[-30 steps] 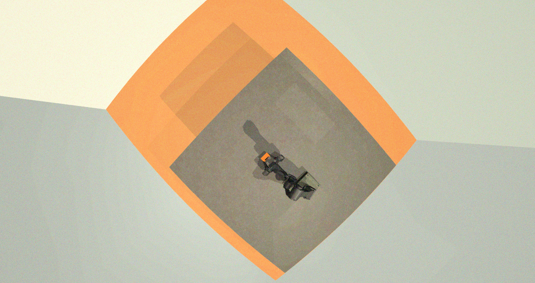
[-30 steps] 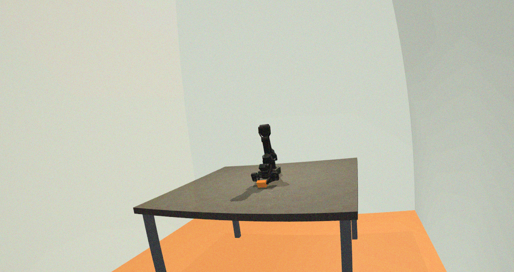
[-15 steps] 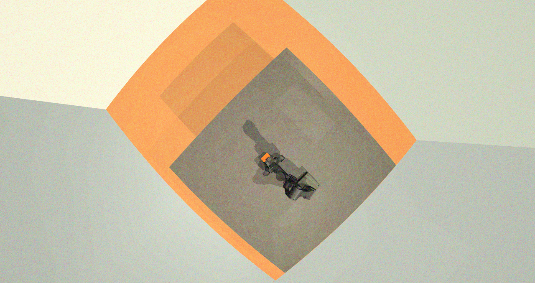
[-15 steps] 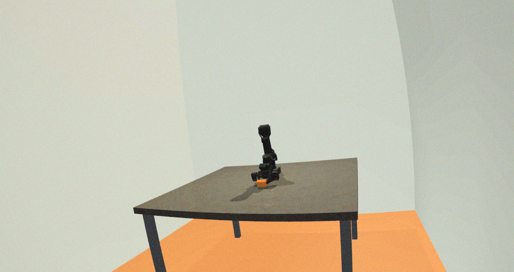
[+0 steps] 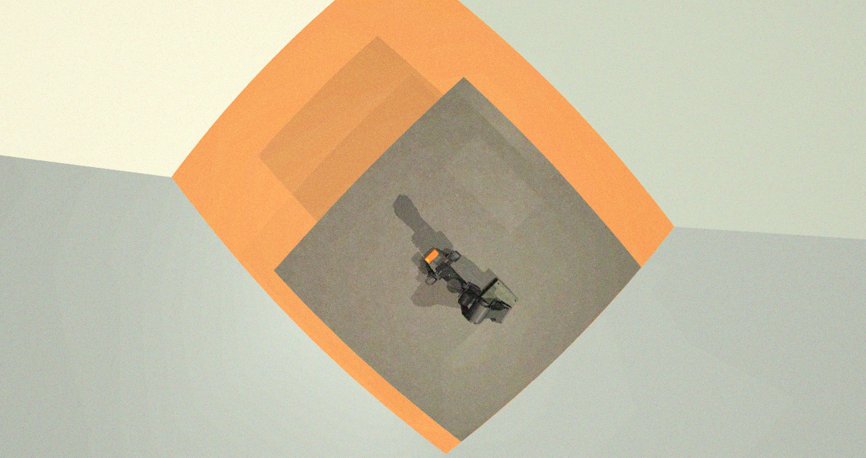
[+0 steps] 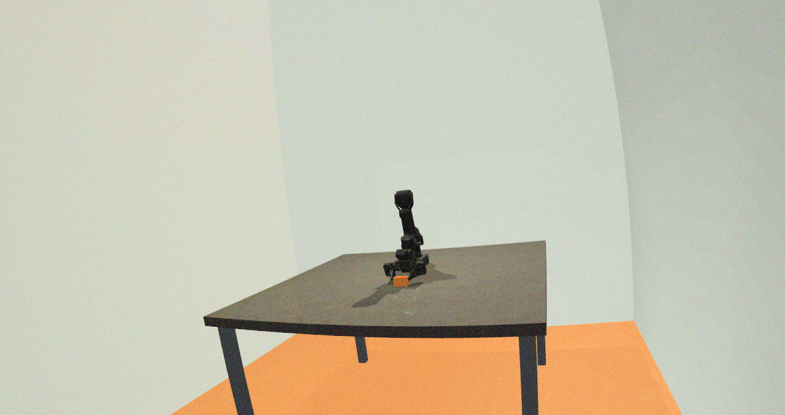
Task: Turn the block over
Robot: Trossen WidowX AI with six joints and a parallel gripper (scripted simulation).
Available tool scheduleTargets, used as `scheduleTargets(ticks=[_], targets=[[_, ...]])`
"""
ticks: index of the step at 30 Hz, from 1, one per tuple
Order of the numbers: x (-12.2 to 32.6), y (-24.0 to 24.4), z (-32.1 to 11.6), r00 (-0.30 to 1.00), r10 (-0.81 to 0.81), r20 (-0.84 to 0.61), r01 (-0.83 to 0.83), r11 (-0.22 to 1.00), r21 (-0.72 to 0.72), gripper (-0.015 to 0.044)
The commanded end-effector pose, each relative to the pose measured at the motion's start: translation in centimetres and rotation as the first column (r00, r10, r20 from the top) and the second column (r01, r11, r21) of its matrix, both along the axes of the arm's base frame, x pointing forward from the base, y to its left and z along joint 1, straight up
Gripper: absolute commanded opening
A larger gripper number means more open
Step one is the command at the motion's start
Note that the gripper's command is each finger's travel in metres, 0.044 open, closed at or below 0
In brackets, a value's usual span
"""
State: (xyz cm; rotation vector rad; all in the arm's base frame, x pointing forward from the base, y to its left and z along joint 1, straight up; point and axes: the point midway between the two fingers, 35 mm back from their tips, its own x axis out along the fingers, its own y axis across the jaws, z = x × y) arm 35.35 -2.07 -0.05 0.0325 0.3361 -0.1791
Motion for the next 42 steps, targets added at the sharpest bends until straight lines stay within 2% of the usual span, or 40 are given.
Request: scheduleTargets(ticks=[1, 34, 42], targets=[[-0.1, -0.1, 0.0, 1.0, -0.003, 0.0, 0.003, 1.0, -0.005, 0.044], [0.0, -0.1, 0.0, 1.0, -0.002, -0.006, 0.002, 1.0, -0.004, 0.044], [2.3, 0.1, 0.6, 0.969, 0.01, -0.246, -0.001, 0.999, 0.037, 0.044]])
